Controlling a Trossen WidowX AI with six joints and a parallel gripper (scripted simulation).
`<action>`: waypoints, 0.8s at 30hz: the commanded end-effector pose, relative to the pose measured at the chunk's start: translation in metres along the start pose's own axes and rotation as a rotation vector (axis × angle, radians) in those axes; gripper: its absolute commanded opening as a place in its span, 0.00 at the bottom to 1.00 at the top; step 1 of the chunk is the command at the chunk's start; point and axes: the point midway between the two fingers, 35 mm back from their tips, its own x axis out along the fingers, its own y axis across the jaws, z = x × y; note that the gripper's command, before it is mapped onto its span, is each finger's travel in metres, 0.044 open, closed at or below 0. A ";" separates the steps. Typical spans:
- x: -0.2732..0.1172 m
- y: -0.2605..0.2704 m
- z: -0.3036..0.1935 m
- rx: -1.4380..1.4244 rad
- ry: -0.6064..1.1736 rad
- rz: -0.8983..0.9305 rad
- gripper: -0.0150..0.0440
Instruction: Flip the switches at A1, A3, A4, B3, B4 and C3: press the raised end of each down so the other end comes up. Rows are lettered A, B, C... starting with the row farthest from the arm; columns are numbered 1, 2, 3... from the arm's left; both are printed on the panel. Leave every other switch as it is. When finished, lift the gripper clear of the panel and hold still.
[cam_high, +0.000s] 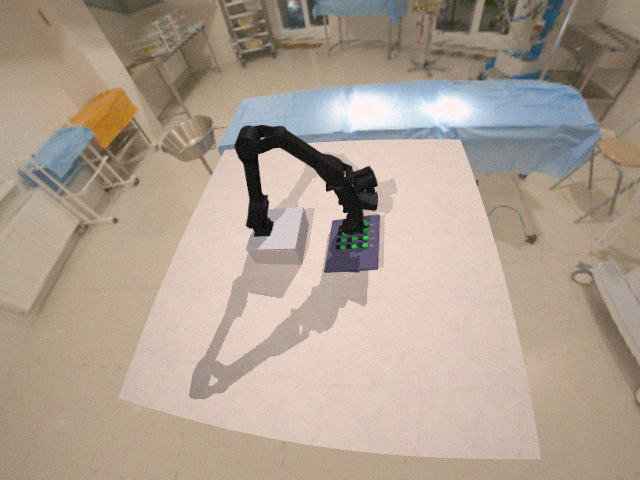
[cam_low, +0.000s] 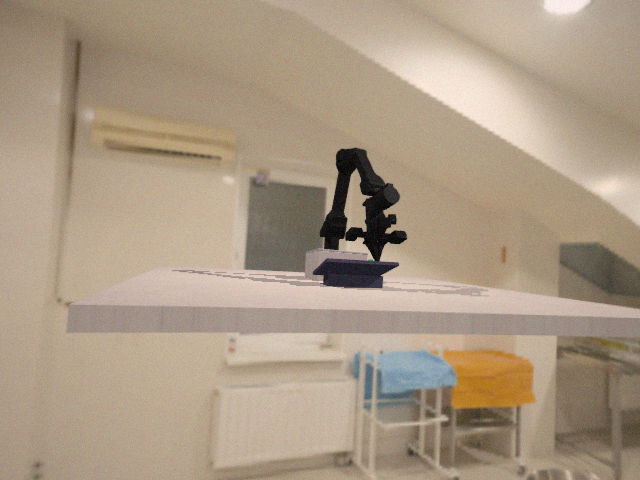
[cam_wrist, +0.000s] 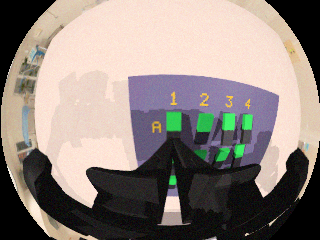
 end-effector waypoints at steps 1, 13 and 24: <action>0.001 -0.001 0.000 0.004 -0.001 -0.003 0.25; 0.003 -0.001 0.000 0.004 -0.001 -0.003 0.25; 0.004 -0.001 0.000 0.004 -0.001 -0.003 0.25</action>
